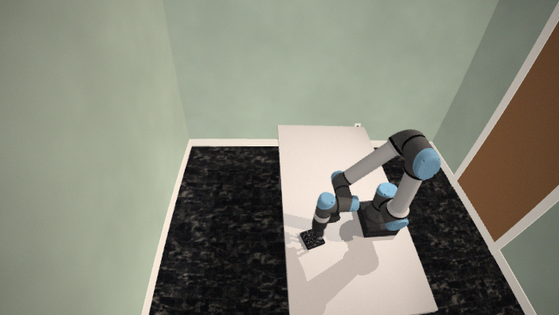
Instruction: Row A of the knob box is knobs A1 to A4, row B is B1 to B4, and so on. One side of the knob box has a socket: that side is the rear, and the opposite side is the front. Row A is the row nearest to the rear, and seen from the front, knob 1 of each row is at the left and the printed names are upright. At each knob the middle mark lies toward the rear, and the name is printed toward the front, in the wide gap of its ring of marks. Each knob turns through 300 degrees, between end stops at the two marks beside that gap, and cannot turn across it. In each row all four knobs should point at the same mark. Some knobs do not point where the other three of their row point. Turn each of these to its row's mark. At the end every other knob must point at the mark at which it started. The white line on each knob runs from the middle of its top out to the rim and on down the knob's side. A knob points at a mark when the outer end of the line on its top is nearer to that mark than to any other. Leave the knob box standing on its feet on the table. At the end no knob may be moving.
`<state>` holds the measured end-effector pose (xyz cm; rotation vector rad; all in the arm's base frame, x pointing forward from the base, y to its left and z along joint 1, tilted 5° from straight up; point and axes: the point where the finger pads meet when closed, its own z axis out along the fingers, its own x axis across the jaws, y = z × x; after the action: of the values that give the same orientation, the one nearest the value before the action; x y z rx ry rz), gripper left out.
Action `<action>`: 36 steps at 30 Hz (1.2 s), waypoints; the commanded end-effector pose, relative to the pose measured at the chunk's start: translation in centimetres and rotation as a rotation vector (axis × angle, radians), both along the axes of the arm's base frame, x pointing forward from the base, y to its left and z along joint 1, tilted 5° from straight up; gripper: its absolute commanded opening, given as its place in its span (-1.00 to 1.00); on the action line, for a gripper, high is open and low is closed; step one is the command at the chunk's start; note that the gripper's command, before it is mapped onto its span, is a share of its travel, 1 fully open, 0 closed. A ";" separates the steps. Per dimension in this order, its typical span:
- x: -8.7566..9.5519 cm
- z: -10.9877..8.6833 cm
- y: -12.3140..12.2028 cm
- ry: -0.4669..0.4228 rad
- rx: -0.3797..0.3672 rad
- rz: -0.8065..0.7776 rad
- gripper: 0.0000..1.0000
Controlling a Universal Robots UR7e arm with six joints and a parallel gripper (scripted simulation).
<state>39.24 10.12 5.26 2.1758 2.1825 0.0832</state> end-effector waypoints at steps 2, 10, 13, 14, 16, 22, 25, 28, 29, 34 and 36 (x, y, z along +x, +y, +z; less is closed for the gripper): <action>0.0 0.0 0.0 -0.001 0.000 0.000 -0.07; 0.0 0.0 0.0 -0.001 0.000 0.000 -0.07; 0.0 0.0 0.0 -0.001 0.000 0.000 -0.07; 0.0 0.0 0.0 -0.001 0.000 0.000 -0.07; 0.0 0.0 0.0 -0.001 0.000 0.000 -0.07; 0.0 0.0 0.0 -0.001 0.000 0.000 -0.07; 0.0 0.0 0.0 -0.001 0.000 0.000 -0.07; 0.0 0.0 0.0 -0.001 0.000 0.000 -0.07; 0.0 -0.1 0.0 -0.001 0.000 0.000 -0.07; 0.1 -0.4 0.0 -0.001 0.000 0.000 -0.07; 0.1 -0.5 0.0 -0.001 0.000 0.000 -0.07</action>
<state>39.27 10.12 4.99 2.1760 2.1820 0.0832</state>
